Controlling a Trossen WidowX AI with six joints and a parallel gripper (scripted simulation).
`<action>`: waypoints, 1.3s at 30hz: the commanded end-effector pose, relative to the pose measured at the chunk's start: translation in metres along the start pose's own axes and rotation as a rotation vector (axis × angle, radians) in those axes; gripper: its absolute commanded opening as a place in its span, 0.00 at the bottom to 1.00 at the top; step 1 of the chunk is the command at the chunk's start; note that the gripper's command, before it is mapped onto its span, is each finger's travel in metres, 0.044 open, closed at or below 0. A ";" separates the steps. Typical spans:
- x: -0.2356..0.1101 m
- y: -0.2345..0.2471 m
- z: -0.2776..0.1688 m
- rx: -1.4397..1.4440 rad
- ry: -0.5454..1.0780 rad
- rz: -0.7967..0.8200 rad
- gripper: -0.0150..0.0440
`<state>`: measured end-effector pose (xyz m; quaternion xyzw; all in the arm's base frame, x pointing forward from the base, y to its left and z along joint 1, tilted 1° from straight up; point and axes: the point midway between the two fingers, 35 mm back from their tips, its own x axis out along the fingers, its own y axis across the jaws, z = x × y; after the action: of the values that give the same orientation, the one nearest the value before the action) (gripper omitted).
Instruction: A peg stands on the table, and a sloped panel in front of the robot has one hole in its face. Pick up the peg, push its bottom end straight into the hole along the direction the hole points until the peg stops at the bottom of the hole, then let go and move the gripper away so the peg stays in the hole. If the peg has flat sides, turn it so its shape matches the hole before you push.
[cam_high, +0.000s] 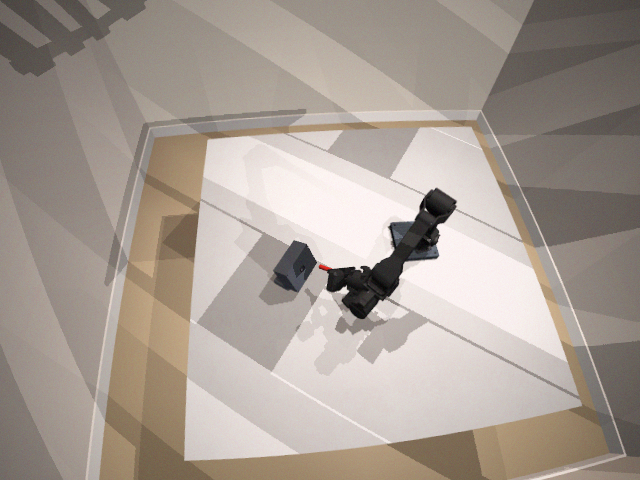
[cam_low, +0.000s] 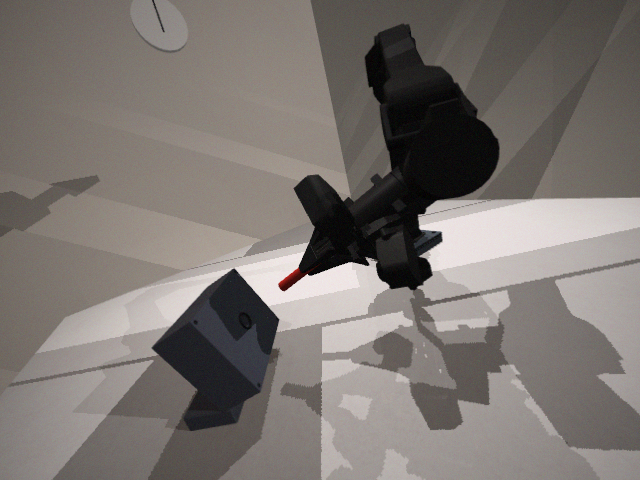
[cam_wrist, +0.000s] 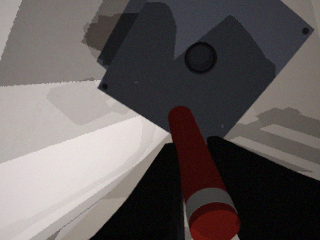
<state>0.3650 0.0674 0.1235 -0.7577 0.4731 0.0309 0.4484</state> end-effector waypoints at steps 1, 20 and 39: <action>-0.006 0.001 0.004 -0.024 0.005 -0.027 0.25; -0.015 -0.002 0.015 -0.052 0.005 -0.093 0.25; 0.003 -0.006 0.020 -0.059 0.003 -0.112 0.25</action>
<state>0.3777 0.0836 0.1189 -0.7929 0.4291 0.0150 0.4324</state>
